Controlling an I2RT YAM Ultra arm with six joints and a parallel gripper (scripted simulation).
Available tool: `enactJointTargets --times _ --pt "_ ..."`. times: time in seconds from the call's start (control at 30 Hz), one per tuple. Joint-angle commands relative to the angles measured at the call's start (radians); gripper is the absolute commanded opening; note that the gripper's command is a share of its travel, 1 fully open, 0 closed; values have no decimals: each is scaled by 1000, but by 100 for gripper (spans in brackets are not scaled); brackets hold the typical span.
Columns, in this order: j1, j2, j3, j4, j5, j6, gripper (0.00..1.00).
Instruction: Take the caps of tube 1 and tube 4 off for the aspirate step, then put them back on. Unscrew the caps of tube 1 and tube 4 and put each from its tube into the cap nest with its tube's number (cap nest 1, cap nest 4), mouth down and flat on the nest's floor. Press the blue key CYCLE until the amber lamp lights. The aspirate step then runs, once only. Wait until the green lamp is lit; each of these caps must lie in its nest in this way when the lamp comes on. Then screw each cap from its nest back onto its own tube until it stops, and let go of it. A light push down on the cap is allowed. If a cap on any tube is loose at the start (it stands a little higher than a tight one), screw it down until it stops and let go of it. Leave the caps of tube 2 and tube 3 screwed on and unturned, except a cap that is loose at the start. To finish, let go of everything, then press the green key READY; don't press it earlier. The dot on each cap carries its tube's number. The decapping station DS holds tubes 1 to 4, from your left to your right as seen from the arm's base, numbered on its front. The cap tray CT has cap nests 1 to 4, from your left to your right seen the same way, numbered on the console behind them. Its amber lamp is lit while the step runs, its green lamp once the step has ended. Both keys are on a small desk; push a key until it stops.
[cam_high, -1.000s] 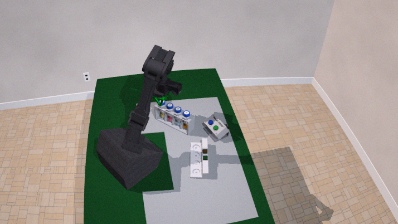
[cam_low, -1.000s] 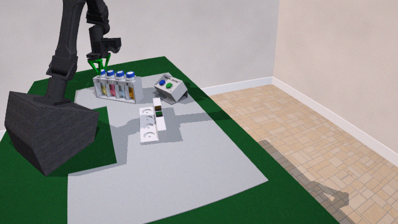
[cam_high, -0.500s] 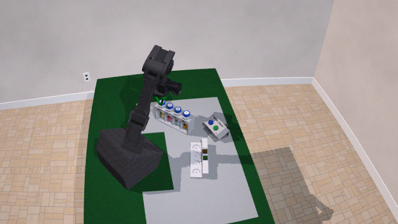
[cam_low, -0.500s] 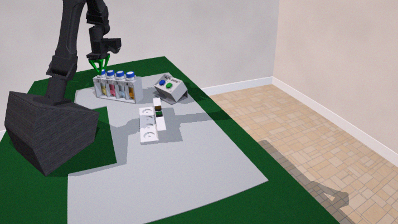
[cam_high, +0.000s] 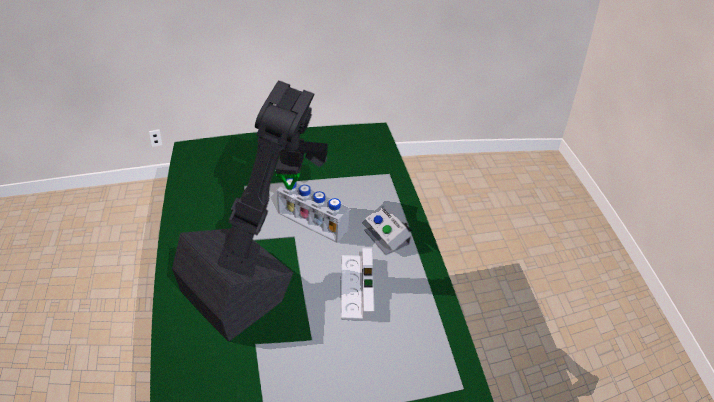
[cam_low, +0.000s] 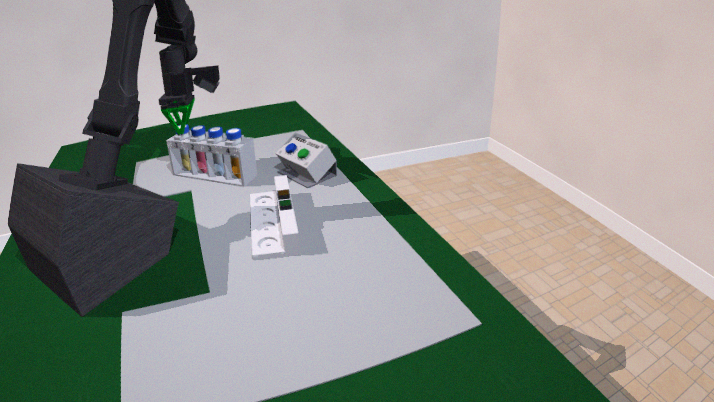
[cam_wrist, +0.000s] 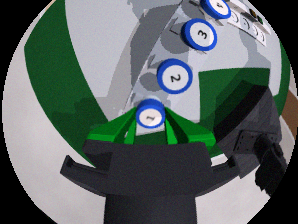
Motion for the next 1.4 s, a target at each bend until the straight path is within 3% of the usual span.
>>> enactJointTargets --times 0.0,0.17,0.23,0.73,0.8,1.3,1.37 --pt "1 -4 5 2 1 -238 0" --pt "1 -5 5 1 1 -487 0" --pt "1 -5 5 1 1 -487 0" --pt "2 -6 6 -1 1 -1237 0" --pt "2 -6 6 -1 1 -1237 0" --pt "2 -6 7 -3 2 -1986 0" --pt "2 -6 7 -3 2 -1986 0"
